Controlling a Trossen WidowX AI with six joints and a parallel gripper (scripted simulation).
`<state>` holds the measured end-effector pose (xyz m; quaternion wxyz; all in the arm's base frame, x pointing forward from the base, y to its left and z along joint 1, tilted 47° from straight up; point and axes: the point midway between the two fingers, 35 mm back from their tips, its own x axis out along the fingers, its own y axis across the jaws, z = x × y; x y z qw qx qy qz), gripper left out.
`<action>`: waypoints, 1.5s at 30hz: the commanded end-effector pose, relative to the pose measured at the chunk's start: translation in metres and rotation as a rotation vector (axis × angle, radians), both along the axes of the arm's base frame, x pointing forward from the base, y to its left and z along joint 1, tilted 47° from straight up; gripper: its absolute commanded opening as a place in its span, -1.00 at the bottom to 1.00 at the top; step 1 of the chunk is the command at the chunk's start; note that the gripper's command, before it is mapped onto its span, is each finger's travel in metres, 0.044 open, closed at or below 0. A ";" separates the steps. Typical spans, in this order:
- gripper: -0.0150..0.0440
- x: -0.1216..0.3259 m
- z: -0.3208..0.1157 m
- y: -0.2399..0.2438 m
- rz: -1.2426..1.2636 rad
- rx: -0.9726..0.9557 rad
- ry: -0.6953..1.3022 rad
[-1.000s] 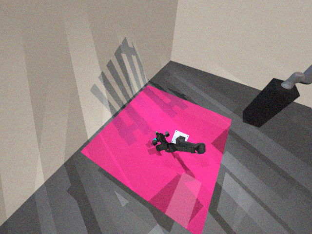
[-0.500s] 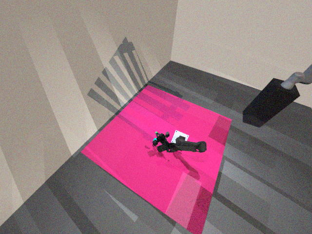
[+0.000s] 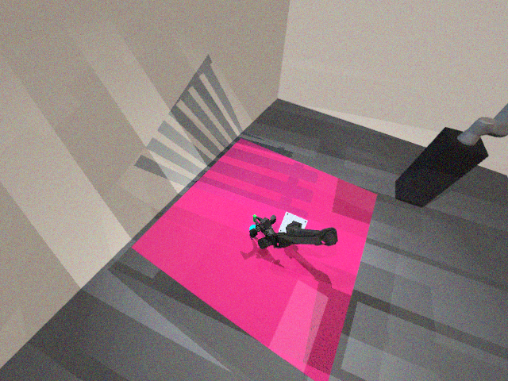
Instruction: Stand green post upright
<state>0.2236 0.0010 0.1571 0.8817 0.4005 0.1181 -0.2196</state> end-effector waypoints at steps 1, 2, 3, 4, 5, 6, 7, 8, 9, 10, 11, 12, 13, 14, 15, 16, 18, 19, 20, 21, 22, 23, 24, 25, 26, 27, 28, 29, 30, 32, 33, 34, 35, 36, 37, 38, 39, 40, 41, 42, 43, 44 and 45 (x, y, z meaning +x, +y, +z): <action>-0.42 0.000 0.001 -0.001 -0.008 0.006 -0.011; -0.42 0.000 0.001 -0.001 -0.008 0.006 -0.011; -0.42 0.000 0.001 -0.001 -0.008 0.006 -0.011; -0.42 0.000 0.001 -0.001 -0.008 0.006 -0.011; -0.42 0.000 0.001 -0.001 -0.008 0.006 -0.011; -0.42 0.000 0.001 -0.001 -0.008 0.006 -0.011; -0.42 0.000 0.001 -0.001 -0.008 0.006 -0.011; -0.42 0.000 0.001 -0.001 -0.008 0.006 -0.011; -0.42 0.000 0.001 -0.001 -0.008 0.006 -0.011; -0.42 0.000 0.001 -0.001 -0.008 0.006 -0.011; -0.42 0.000 0.001 -0.001 -0.008 0.006 -0.011; -0.42 0.000 0.001 -0.001 -0.008 0.006 -0.011; -0.42 0.000 0.001 -0.001 -0.008 0.006 -0.011; -0.42 0.000 0.001 0.000 -0.008 0.006 -0.011; -0.42 0.000 0.000 0.001 -0.008 0.007 -0.009; -0.42 0.001 -0.002 0.002 -0.009 0.009 -0.008; -0.42 0.003 -0.005 0.006 -0.010 0.012 -0.003; -0.42 0.003 -0.007 0.008 -0.010 0.014 -0.001; -0.42 0.004 -0.009 0.010 -0.011 0.015 0.001; -0.42 0.005 -0.011 0.012 -0.011 0.016 0.002; -0.42 0.005 -0.013 0.014 -0.012 0.017 0.004; -0.42 0.006 -0.015 0.016 -0.012 0.018 0.006; -0.42 0.007 -0.017 0.018 -0.013 0.019 0.007; -0.42 0.007 -0.018 0.020 -0.013 0.020 0.008; -0.42 0.007 -0.020 0.022 -0.014 0.020 0.009; -0.42 0.008 -0.022 0.024 -0.014 0.021 0.010; -0.42 0.008 -0.024 0.026 -0.014 0.021 0.011; -0.42 0.008 -0.026 0.028 -0.014 0.022 0.011; -0.42 0.009 -0.028 0.030 -0.015 0.022 0.012; -0.42 0.009 -0.032 0.034 -0.015 0.022 0.012; -0.42 0.009 -0.034 0.036 -0.015 0.022 0.012; -0.42 0.009 -0.035 0.038 -0.015 0.021 0.012; -0.42 0.009 -0.037 0.040 -0.015 0.021 0.012; -0.42 0.009 -0.039 0.042 -0.015 0.021 0.011; -0.42 0.009 -0.041 0.044 -0.015 0.020 0.011; -0.42 0.009 -0.043 0.046 -0.015 0.020 0.010; -0.42 0.008 -0.045 0.048 -0.014 0.019 0.009; -0.42 0.008 -0.046 0.050 -0.014 0.018 0.008; -0.42 0.008 -0.048 0.051 -0.013 0.017 0.007; -0.42 0.007 -0.050 0.053 -0.013 0.017 0.005; -0.42 0.007 -0.052 0.055 -0.012 0.016 0.004; -0.42 0.007 -0.054 0.057 -0.012 0.015 0.002; -0.42 0.006 -0.055 0.059 -0.011 0.014 0.000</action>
